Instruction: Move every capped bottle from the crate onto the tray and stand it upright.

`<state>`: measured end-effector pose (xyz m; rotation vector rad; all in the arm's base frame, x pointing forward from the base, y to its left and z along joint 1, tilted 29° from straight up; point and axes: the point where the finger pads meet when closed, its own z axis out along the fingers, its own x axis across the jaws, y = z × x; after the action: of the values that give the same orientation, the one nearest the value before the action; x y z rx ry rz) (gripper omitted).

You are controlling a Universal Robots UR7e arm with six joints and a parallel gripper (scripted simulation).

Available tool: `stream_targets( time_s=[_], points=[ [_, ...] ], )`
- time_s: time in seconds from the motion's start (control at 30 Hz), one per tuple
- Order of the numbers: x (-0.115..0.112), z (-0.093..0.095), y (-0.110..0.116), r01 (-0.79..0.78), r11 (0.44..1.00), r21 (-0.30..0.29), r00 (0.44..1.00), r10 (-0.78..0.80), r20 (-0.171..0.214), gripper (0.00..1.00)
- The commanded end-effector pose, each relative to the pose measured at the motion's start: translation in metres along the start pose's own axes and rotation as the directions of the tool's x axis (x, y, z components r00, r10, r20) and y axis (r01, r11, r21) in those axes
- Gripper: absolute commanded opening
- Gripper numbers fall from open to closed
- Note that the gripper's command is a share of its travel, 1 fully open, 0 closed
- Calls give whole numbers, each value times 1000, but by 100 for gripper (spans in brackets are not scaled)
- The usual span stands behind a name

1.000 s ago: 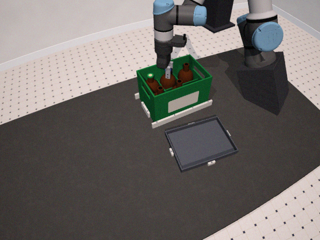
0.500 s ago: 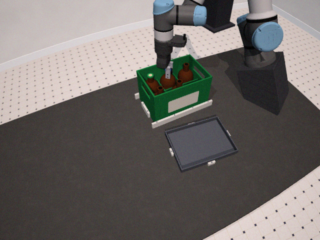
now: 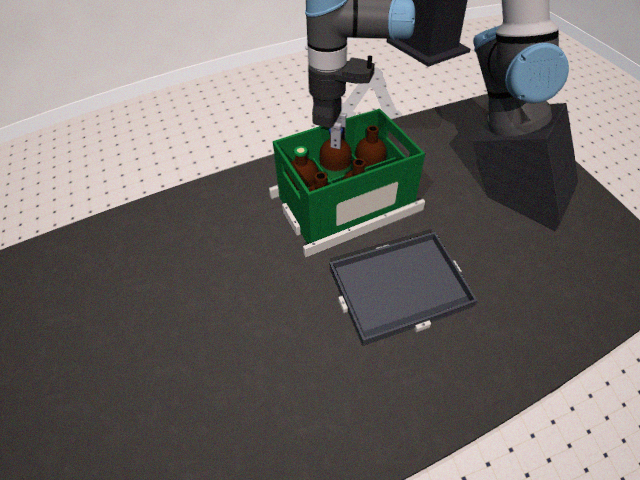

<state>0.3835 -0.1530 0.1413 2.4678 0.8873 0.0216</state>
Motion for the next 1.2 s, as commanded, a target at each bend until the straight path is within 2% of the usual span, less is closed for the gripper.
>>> stream_targets(
  time_s=[0.0,0.07,0.1,0.57,0.63,0.67,1.17],
  points=[
    [0,-25,0,0,1000,5,1000,0,2,0],
    [0,-25,0,0,1000,5,1000,0,2,0],
    [0,-13,1,0,1000,-2,1000,0,-1,0],
    [0,-60,0,0,1000,5,1000,0,2,0],
    [0,-60,0,0,1000,5,1000,0,2,0],
    [0,-49,1,0,1000,-1,1000,0,-1,0],
    [0,-96,0,0,1000,5,1000,0,2,0]
  ],
)
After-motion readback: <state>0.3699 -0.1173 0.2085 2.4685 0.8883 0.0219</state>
